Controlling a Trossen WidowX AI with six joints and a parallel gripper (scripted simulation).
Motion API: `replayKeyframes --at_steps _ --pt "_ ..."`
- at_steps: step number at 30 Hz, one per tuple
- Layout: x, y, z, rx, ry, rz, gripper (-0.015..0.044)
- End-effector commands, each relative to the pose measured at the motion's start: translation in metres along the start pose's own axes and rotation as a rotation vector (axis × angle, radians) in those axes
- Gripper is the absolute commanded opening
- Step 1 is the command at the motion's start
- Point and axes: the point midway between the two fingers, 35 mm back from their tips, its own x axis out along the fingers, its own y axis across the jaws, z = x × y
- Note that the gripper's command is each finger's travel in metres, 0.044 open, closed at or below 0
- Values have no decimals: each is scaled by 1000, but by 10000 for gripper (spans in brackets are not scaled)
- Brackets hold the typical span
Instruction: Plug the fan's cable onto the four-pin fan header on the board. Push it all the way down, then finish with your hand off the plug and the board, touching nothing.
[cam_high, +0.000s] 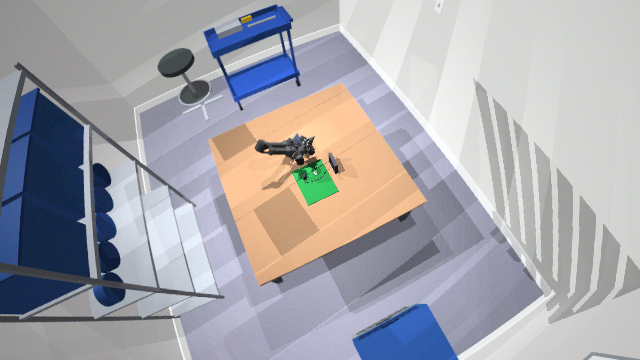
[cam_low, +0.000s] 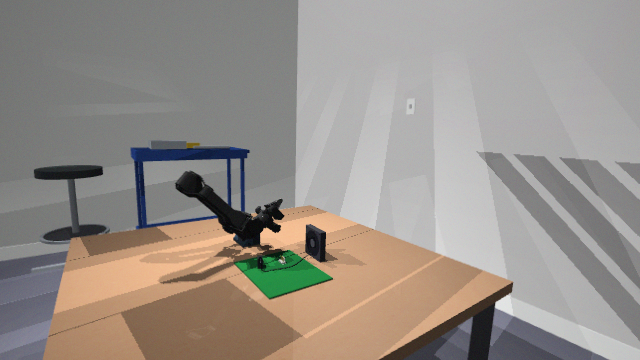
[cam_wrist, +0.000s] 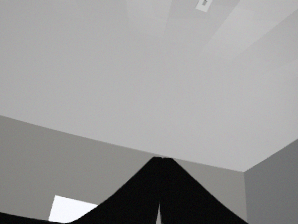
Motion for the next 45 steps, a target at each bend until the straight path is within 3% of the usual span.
replayKeyframes --at_steps 1,6,11,17,25,45 --pt "0 0 0 0 0 0 26" --pt "1 13 18 -9 -116 8 158" --pt "-6 43 65 -48 -459 -29 289" --pt "-38 67 102 -124 -888 -210 440" --pt "-109 92 93 -257 -1386 -658 440" --pt "-184 133 18 -410 -1741 -1300 440"
